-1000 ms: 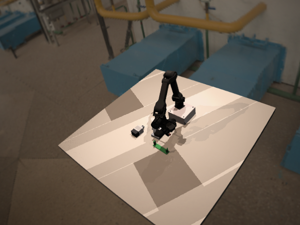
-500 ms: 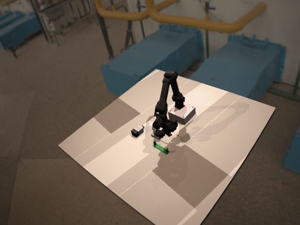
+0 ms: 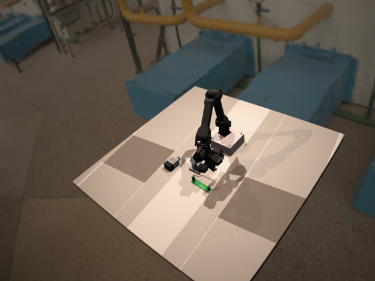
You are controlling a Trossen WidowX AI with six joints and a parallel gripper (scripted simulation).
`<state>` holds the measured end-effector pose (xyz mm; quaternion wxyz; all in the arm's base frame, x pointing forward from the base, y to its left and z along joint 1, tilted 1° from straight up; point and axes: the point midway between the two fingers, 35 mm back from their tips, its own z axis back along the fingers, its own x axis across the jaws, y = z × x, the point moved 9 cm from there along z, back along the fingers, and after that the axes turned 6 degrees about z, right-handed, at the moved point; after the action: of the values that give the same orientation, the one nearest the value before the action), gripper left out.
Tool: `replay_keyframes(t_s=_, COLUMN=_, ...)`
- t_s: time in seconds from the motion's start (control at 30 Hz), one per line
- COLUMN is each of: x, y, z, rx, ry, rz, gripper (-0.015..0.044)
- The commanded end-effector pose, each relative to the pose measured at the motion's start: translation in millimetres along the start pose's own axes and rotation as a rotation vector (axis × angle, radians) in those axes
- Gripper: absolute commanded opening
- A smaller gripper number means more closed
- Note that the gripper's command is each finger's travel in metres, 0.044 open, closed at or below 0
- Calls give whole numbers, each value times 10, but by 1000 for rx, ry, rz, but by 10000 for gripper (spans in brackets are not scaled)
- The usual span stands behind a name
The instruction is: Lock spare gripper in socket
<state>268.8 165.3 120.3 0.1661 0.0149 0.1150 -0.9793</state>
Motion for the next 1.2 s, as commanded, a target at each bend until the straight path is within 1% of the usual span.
replay_keyframes(t_s=0.0, x=-9, y=-30, z=-7, rx=5, ry=2, rz=-6, gripper=0)
replay_keyframes(t_s=1.17, x=-42, y=-365, z=-10, rx=10, ry=4, rz=-4, gripper=0)
